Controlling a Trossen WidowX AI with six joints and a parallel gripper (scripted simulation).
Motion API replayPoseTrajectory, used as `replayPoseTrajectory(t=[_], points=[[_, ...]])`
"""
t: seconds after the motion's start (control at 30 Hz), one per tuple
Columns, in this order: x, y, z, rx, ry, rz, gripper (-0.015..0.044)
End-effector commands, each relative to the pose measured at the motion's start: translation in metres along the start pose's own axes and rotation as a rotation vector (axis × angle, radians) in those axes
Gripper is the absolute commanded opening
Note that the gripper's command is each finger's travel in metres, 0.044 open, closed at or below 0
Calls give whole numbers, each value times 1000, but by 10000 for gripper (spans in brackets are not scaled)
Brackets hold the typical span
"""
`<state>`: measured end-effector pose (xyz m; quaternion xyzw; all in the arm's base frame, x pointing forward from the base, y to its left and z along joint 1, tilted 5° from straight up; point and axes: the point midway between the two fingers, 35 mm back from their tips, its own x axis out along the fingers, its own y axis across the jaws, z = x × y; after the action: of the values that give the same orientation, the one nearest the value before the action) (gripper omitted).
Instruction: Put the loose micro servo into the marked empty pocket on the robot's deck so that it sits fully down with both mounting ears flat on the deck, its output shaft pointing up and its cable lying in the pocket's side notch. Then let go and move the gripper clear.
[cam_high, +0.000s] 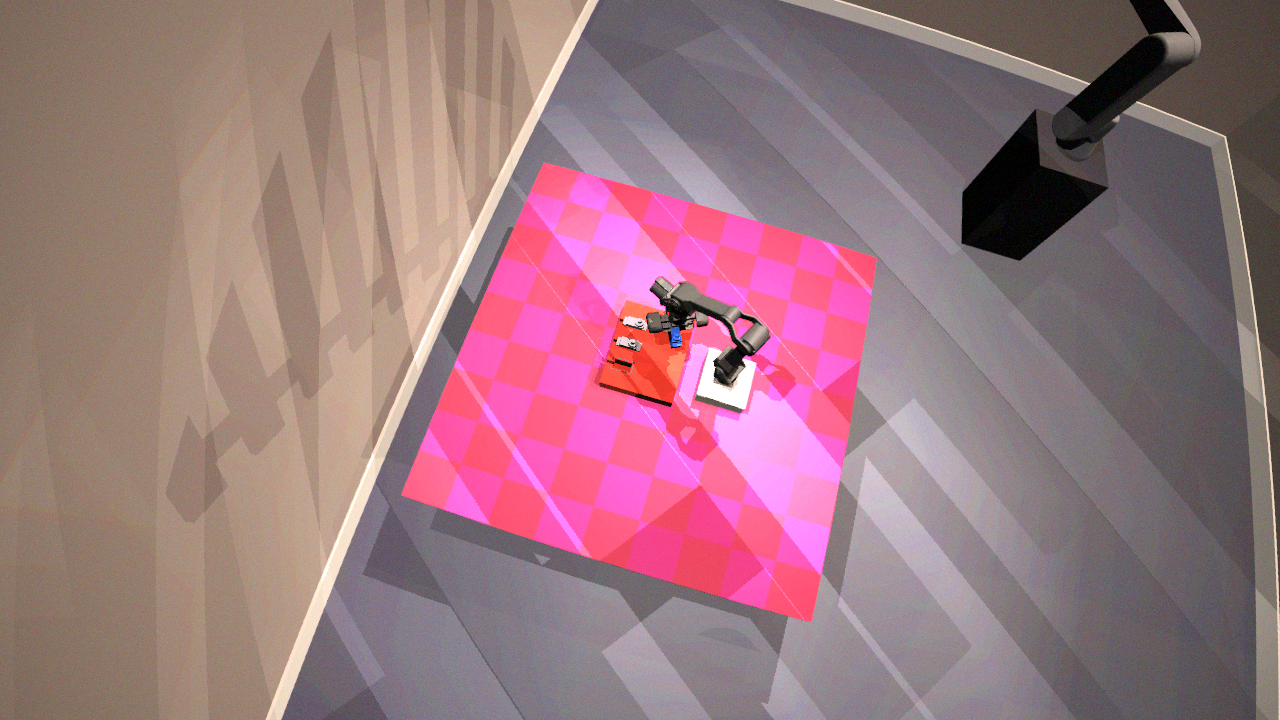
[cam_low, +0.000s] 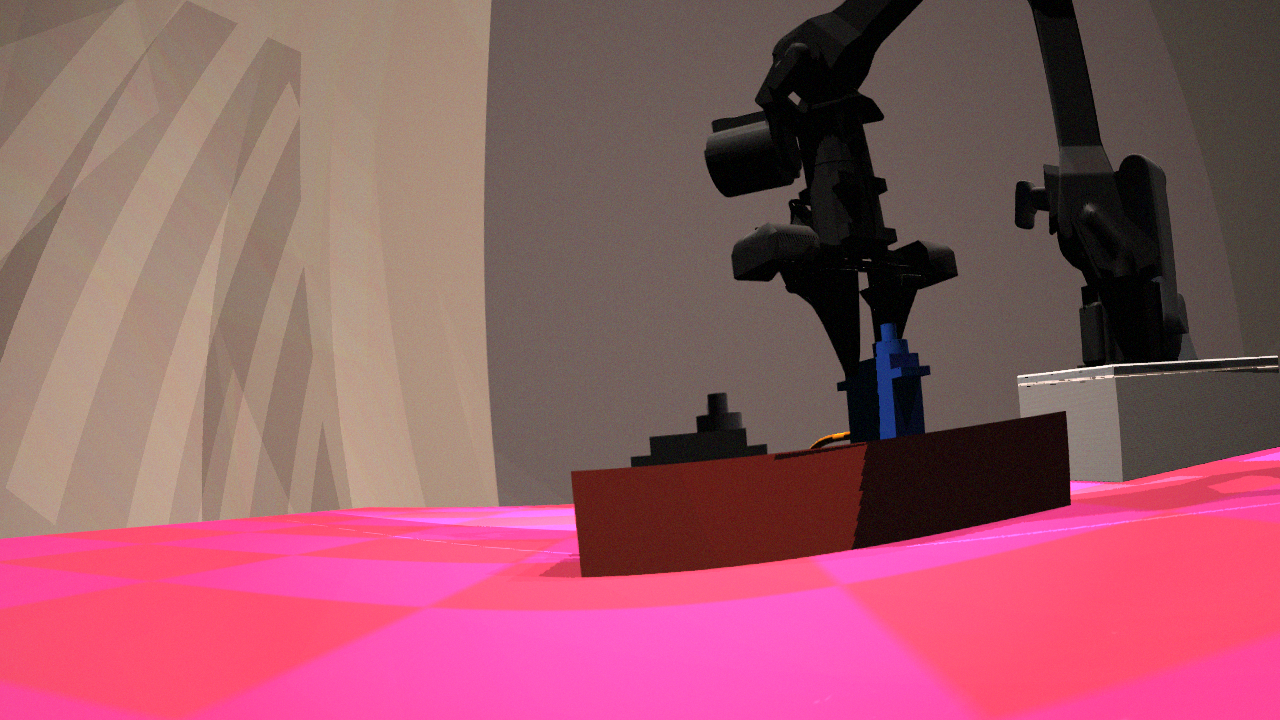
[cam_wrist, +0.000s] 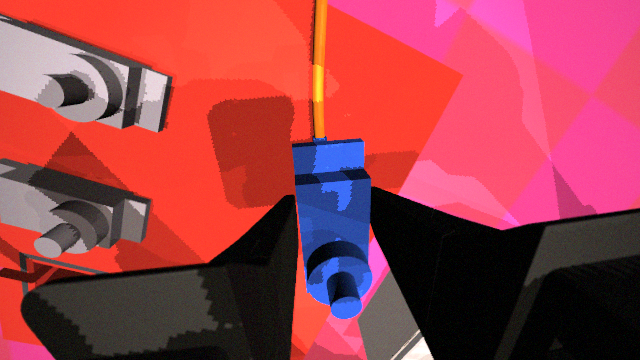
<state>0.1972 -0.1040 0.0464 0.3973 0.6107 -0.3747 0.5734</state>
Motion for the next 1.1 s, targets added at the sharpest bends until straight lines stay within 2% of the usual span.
replayPoseTrajectory(t=[0.0,0.07,0.2,0.4,0.77,1.07], points=[[1,-1,0,6,1,-3,118],[1,-1,0,6,1,-3,105],[-7,0,0,6,1,-3,0],[-27,-6,-8,6,1,-4,0],[-29,-9,-14,6,2,-4,0],[-29,19,2,6,0,-1,0]])
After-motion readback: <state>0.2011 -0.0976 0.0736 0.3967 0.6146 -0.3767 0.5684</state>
